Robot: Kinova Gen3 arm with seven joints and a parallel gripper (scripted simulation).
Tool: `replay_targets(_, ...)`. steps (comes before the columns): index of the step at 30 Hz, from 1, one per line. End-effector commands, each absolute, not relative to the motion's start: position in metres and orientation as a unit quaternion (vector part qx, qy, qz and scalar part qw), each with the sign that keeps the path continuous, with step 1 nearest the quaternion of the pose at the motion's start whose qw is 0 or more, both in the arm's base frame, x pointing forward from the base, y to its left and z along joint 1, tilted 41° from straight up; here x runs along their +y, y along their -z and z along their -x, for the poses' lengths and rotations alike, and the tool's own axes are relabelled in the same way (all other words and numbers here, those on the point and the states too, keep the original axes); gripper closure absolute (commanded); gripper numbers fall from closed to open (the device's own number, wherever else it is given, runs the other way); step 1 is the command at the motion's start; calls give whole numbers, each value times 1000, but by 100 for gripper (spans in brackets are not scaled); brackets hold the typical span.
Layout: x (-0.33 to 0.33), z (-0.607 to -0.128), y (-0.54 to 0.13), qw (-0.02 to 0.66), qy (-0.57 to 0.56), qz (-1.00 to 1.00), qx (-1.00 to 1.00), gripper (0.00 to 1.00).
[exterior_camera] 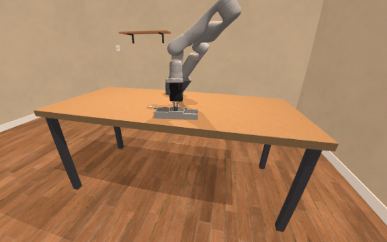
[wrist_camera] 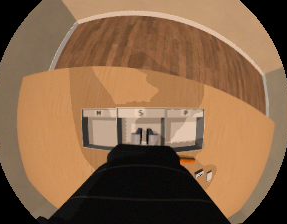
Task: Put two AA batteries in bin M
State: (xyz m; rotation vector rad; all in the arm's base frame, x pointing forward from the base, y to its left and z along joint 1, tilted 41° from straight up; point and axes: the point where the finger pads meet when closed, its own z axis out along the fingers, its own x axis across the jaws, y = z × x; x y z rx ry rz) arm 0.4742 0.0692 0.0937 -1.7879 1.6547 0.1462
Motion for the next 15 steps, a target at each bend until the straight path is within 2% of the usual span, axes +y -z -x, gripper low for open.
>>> replay_targets(1,66,-471,-100,345,-59,685,639,69)
replay_targets(15,57,-465,-112,345,-59,685,639,69)
